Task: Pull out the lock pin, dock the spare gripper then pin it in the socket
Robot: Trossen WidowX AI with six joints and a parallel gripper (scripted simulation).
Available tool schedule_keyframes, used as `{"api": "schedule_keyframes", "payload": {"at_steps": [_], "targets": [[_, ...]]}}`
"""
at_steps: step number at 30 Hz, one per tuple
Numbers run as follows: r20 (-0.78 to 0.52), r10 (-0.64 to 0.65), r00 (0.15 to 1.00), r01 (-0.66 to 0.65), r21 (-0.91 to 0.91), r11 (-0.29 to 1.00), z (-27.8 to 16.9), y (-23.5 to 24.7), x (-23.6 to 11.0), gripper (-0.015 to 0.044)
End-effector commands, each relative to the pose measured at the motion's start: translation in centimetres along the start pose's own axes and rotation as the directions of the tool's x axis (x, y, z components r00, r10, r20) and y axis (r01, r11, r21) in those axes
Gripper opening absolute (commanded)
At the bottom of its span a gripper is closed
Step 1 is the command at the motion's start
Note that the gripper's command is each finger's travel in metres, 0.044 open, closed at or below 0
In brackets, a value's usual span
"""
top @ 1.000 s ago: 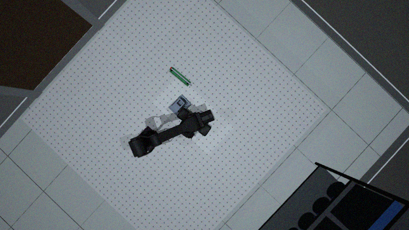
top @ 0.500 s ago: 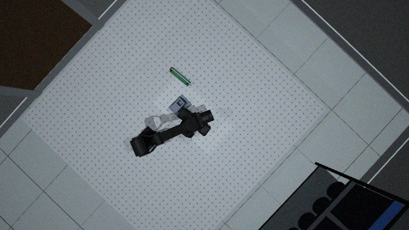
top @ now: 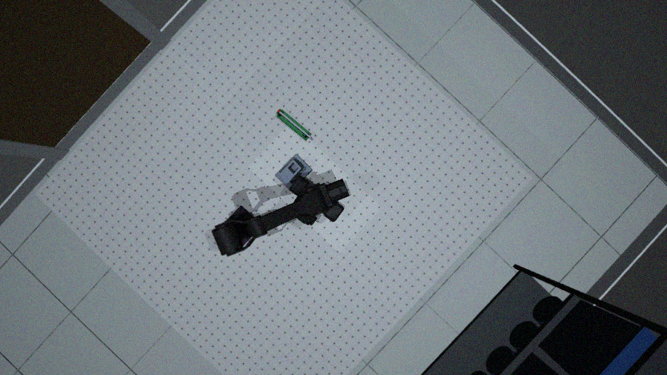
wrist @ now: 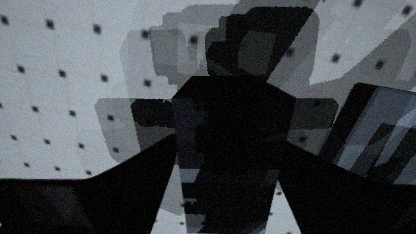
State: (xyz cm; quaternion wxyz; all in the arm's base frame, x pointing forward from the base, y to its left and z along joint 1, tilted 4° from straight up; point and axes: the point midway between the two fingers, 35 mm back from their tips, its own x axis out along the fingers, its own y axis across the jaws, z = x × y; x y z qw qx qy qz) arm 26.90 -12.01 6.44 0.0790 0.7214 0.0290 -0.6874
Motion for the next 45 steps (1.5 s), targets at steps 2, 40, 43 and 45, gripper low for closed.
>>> {"api": "schedule_keyframes", "payload": {"at_steps": [2, 40, 43, 45], "targets": [[-0.001, 0.0, 1.0, 0.0, 0.0, 1.0, 0.0, 0.0, -0.1, 0.044], [0.059, -0.038, 0.998, 0.038, -0.008, 0.999, 0.7, -0.5, -4.4, 0.044], [0.059, -0.038, 0.998, 0.038, -0.008, 0.999, 0.7, -0.5, -4.4, 0.044], [0.059, -0.038, 0.998, 0.038, -0.008, 0.999, 0.7, -0.5, -4.4, 0.044]]}}
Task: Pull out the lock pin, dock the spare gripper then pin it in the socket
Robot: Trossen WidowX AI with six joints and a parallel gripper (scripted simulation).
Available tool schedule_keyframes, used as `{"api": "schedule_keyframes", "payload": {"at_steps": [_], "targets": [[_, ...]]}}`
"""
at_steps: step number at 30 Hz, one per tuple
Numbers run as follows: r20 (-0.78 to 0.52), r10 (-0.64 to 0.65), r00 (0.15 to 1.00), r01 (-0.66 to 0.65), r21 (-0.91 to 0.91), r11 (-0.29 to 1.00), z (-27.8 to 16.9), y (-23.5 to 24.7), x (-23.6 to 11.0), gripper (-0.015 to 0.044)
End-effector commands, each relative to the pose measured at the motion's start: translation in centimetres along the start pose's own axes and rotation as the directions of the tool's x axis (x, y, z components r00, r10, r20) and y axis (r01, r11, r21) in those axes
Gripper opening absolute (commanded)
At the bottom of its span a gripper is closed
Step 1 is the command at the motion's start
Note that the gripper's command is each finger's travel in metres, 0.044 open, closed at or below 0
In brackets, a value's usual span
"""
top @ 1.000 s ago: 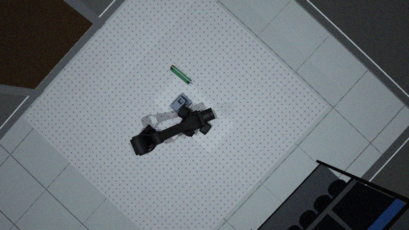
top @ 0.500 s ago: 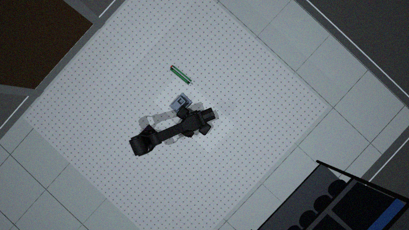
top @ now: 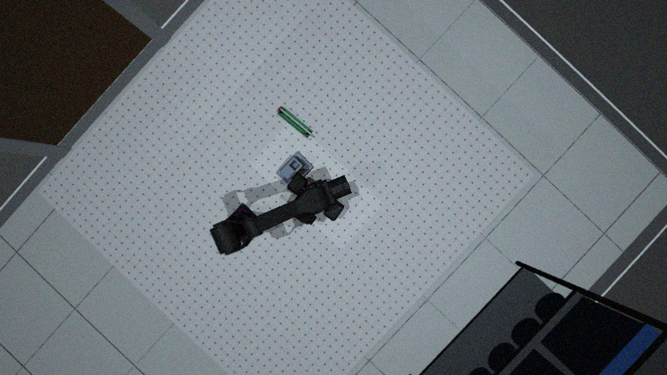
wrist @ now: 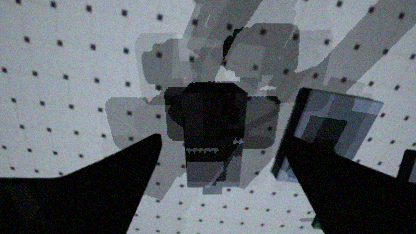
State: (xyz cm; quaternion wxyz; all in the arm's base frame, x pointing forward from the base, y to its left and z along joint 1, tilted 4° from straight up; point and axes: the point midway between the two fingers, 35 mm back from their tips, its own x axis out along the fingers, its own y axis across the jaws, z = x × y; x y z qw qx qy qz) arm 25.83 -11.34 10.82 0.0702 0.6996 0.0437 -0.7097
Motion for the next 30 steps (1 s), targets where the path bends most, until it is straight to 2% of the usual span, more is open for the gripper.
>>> {"api": "schedule_keyframes", "payload": {"at_steps": [1, 8, 17, 21, 25, 28, 30], "targets": [[0.0, 0.0, 1.0, 0.0, 0.0, 1.0, 0.0, 0.0, 0.1, 0.044], [0.0, 0.0, 1.0, 0.0, 0.0, 1.0, 0.0, 0.0, -0.6, 0.044], [0.0, 0.0, 1.0, 0.0, 0.0, 1.0, 0.4, -0.2, -5.9, 0.044], [-0.008, -0.003, 1.0, 0.003, -0.003, 1.0, 0.2, -0.1, -5.2, 0.044], [-0.252, -0.001, 0.968, 0.004, 0.012, 1.0, 0.1, 0.0, -6.3, 0.044], [-0.457, 0.026, 0.889, -0.026, 0.006, 1.0, 0.0, 0.1, -7.7, 0.044], [-0.538, 0.042, 0.842, -0.049, 0.001, 0.999, 0.1, 0.1, -8.4, 0.044]]}}
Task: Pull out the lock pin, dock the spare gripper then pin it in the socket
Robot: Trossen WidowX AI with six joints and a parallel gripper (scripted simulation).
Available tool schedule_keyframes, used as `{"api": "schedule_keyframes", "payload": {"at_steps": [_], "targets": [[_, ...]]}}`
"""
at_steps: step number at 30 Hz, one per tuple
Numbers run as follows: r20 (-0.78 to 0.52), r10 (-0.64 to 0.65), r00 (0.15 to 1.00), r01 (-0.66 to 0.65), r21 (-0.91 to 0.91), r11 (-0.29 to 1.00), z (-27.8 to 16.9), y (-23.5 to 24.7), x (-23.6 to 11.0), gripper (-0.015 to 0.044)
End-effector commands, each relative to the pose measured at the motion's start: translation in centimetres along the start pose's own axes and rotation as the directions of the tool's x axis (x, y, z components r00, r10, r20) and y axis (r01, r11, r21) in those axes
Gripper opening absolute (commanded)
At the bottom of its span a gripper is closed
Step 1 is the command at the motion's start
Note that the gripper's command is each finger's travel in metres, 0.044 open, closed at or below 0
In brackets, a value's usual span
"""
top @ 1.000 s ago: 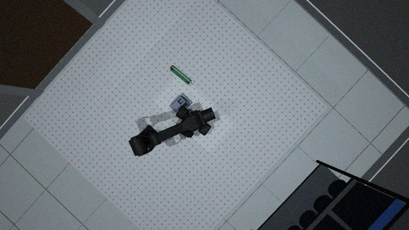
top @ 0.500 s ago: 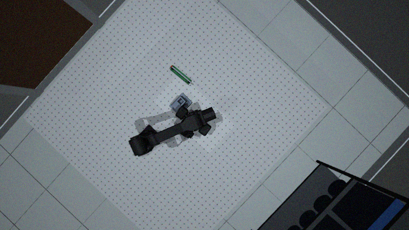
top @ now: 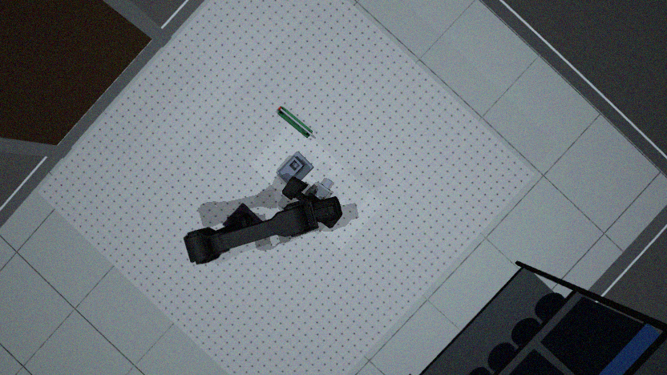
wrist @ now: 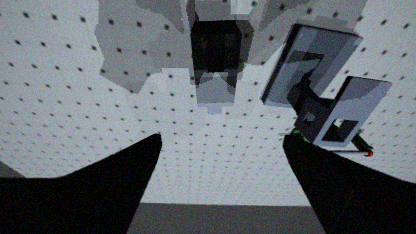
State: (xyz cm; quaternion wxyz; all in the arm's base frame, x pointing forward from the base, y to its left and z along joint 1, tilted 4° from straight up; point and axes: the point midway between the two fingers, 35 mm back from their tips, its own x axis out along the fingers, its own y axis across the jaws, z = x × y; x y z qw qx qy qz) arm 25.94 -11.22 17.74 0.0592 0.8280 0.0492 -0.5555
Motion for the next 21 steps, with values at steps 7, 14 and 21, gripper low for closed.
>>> {"api": "schedule_keyframes", "payload": {"at_steps": [7, 14, 21], "targets": [[-0.177, 0.031, 0.984, -0.037, -0.03, 0.999, -0.5, 0.0, -1.4, 0.044], [-0.178, 0.029, 0.984, -0.035, -0.028, 0.999, -0.1, 0.1, 0.3, 0.044], [-0.178, 0.026, 0.984, -0.03, -0.023, 0.999, 1.0, 0.2, 3.9, 0.044]]}}
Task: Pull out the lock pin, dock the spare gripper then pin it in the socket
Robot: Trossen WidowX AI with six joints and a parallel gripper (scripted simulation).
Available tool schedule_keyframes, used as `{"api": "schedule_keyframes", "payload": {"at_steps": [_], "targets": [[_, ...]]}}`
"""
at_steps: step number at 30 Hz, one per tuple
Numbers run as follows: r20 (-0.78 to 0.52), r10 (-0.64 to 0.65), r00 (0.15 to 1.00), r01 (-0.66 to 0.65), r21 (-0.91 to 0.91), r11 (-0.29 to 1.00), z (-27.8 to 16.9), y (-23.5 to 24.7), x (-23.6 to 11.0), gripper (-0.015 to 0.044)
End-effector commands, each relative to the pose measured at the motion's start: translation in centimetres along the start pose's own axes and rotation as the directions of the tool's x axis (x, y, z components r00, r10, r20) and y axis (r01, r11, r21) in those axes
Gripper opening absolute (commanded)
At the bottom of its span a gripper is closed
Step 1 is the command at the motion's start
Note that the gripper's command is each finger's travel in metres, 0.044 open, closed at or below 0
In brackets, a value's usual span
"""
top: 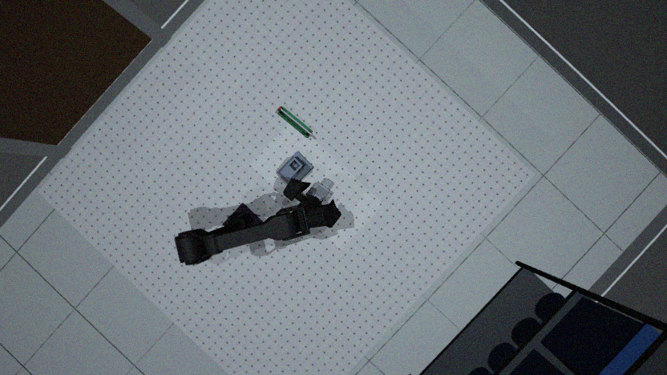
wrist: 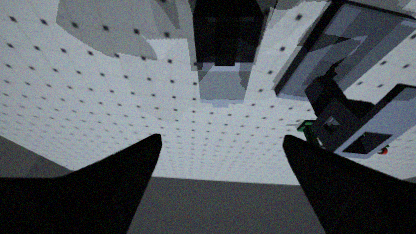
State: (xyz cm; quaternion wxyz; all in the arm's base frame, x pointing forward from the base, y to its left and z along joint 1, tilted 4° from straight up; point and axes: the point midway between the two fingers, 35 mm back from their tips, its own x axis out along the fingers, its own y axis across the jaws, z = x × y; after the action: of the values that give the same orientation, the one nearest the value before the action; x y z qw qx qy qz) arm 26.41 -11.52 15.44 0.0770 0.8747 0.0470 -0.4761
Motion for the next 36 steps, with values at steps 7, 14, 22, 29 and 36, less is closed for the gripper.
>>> {"api": "schedule_keyframes", "payload": {"at_steps": [7, 14, 22, 29, 36], "targets": [[0.003, -0.01, 1.0, 0.01, 0.006, 1.0, 1.7, -0.2, 2.8, 0.044], [0.003, -0.01, 1.0, 0.01, 0.006, 1.0, 2.2, -0.1, 3.8, 0.044], [0.003, -0.01, 1.0, 0.01, 0.006, 1.0, 2.8, -0.1, 4.9, 0.044], [0.003, -0.01, 1.0, 0.01, 0.006, 1.0, 3.5, -0.1, 5.9, 0.044], [0.003, -0.01, 1.0, 0.01, 0.006, 1.0, 4.1, -0.1, 6.8, 0.044]]}}
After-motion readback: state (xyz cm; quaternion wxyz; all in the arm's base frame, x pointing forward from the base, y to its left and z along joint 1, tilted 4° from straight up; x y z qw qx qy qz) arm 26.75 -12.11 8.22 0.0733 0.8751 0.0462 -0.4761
